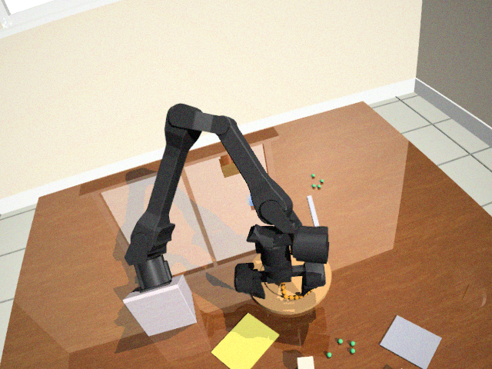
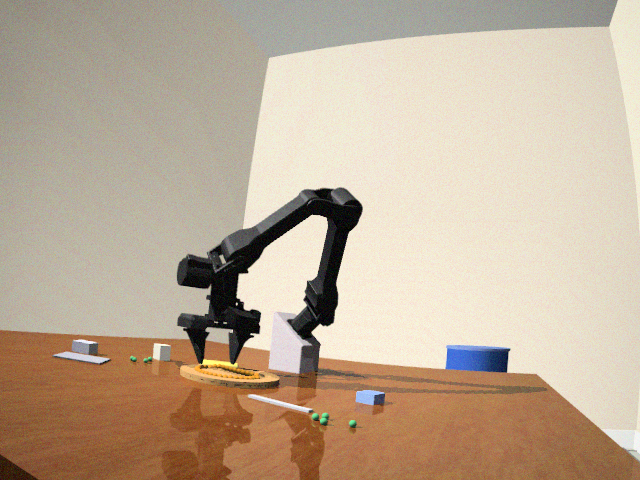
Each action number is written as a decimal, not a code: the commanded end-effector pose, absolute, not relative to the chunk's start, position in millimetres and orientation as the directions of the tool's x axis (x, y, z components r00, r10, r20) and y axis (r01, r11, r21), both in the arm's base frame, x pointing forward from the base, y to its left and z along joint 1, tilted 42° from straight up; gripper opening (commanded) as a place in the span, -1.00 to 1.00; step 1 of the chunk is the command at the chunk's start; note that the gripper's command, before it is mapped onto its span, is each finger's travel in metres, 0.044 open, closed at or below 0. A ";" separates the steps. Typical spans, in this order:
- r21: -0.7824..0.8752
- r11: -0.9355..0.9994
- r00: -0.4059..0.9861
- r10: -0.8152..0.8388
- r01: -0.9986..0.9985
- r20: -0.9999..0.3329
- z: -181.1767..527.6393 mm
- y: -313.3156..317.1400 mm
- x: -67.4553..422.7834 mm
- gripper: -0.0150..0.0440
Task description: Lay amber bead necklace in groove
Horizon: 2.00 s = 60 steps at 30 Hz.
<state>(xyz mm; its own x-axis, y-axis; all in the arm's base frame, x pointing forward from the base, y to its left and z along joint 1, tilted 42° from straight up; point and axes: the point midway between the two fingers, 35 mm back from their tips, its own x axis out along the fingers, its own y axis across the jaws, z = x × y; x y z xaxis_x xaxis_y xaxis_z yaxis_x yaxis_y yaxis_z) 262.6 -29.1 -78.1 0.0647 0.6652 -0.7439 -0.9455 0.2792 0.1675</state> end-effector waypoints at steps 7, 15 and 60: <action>0.169 0.276 0.060 0.664 -0.946 -0.745 -76.4 -30.7 262.2 1.00; 0.169 0.276 0.060 0.664 -0.946 -0.745 -76.4 -30.7 262.2 1.00; 0.368 0.336 0.060 0.663 0.867 -0.746 -52.9 -53.3 265.8 -0.08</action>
